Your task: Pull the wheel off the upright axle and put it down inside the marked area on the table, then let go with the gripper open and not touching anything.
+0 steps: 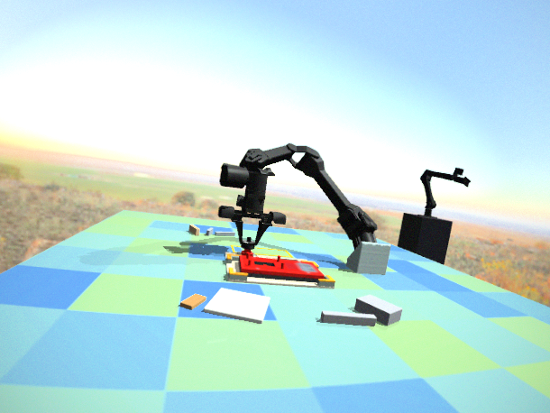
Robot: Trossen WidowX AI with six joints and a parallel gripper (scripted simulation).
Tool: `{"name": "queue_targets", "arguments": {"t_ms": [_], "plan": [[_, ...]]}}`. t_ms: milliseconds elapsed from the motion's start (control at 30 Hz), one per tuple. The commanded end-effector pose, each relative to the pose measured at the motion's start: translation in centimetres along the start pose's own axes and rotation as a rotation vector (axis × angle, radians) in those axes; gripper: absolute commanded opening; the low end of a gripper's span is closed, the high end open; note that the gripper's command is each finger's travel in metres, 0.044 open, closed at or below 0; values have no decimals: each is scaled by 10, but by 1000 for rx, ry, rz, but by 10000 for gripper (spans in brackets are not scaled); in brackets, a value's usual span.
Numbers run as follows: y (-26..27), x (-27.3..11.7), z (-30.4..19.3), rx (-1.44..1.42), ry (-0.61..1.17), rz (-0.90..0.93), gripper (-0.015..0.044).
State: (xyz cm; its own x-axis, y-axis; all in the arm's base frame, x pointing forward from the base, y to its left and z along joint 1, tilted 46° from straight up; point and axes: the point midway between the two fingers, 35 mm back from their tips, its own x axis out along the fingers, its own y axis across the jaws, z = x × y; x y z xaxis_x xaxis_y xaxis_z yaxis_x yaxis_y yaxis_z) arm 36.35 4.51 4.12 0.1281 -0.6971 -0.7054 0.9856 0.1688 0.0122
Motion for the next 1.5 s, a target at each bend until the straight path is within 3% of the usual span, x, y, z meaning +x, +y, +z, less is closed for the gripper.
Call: {"name": "queue_targets", "arguments": {"t_ms": [0, 1467], "plan": [[0, -1, 0, 2, 0, -1, 0], [0, -16, 0, 1, 0, 0, 0]]}}
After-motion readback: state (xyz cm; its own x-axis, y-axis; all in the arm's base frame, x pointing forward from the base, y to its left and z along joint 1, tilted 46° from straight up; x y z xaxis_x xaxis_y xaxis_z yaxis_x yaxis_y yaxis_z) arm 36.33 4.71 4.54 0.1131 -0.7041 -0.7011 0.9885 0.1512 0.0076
